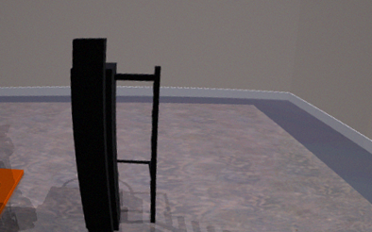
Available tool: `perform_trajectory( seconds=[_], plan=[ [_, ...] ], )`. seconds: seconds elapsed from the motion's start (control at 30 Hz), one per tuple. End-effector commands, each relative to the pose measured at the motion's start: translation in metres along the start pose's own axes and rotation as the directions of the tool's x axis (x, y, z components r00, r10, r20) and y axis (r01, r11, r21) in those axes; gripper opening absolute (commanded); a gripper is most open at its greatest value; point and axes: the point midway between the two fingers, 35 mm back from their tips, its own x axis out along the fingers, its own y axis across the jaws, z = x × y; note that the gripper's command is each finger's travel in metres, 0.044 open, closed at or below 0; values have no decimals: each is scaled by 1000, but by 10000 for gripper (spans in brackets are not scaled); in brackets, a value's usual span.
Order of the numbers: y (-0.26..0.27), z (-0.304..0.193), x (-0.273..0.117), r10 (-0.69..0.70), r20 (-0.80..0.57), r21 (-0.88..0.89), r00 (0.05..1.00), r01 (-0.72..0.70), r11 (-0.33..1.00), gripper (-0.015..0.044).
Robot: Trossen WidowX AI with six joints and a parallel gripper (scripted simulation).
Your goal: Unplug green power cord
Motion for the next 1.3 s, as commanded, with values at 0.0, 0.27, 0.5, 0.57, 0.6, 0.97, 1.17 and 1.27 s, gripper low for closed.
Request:
perform_trajectory(
  seconds=[0.0,0.27,0.5,0.57,0.6,0.97,1.17,1.27],
  plan=[
    [11,-57,6,50,-13,188,999,-47,981,160],
    [64,-176,9,147,-19,589,989,-108,801,160],
    [138,-254,1,218,8,856,976,-119,503,160],
    [162,-271,-1,245,-2,888,969,-111,446,160],
    [175,-278,-3,255,1,908,967,-108,406,160],
    [311,-322,-35,270,90,989,959,-54,-138,160],
    [369,-320,-53,251,122,927,960,-20,-374,160],
    [369,-320,-53,251,122,927,960,-20,-374,160]
  ],
)
